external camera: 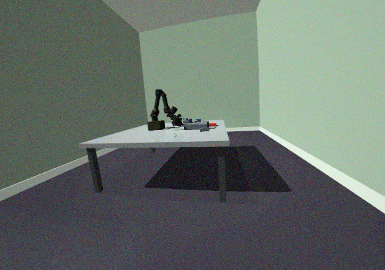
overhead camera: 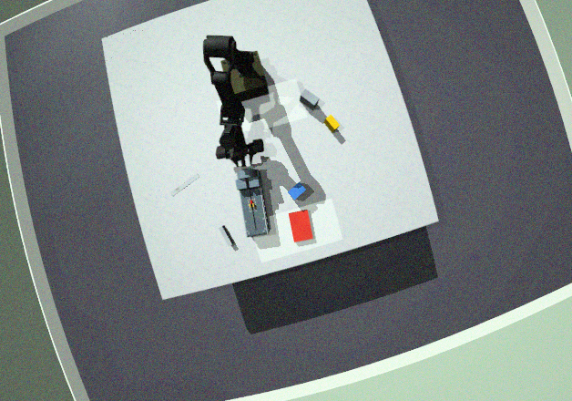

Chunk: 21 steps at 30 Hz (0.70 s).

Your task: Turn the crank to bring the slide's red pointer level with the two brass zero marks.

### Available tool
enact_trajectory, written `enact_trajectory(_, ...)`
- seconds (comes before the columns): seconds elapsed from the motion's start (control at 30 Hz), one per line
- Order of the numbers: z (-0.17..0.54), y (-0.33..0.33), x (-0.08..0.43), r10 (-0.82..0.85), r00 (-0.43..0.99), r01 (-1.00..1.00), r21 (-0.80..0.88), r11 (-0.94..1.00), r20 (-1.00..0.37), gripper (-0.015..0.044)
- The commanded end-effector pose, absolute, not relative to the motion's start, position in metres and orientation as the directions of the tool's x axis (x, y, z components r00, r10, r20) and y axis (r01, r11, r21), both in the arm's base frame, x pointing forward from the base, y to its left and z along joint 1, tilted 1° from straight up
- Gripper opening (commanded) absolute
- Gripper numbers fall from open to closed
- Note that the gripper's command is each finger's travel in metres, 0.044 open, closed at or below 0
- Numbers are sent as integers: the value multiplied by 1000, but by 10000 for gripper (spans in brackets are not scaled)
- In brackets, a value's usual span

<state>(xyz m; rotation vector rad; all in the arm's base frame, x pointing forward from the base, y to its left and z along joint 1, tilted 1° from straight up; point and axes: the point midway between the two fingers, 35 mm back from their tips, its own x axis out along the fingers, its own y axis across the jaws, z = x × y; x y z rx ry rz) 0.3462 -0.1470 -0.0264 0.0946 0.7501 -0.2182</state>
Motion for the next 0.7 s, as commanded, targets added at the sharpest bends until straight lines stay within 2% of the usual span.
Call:
enact_trajectory(0.0,-27,-147,346,-162,710,229,7,973,-685,151)
enact_trajectory(0.2,-27,-147,346,-162,710,229,7,973,-685,0)
enact_trajectory(0.67,-30,-141,347,-162,710,229,8,973,-685,0)
